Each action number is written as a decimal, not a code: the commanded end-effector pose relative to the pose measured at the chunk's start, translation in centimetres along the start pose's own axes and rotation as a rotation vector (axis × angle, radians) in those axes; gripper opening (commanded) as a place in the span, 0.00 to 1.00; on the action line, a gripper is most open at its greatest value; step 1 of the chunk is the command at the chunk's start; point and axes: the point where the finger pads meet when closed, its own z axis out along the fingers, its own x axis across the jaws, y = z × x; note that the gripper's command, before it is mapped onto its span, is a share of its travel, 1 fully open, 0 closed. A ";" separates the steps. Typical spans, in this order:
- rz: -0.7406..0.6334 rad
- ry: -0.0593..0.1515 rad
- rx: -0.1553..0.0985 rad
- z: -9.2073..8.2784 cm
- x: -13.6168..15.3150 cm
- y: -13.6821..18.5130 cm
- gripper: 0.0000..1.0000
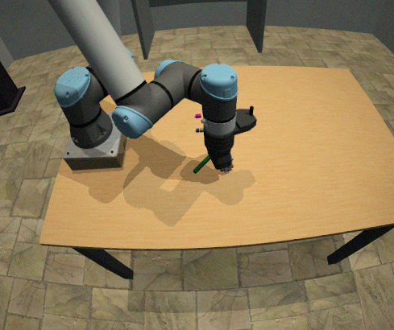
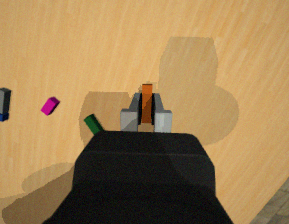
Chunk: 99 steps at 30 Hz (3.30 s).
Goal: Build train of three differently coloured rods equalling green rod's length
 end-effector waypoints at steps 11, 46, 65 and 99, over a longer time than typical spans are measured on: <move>0.000 0.003 0.002 -6.7 0.1 0.0 0.24; 0.163 0.001 0.001 -8.6 -7.3 -2.2 0.24; 0.369 0.002 0.003 -8.6 -16.4 -2.7 0.24; 0.370 0.002 0.002 -2.5 -16.5 -2.9 0.24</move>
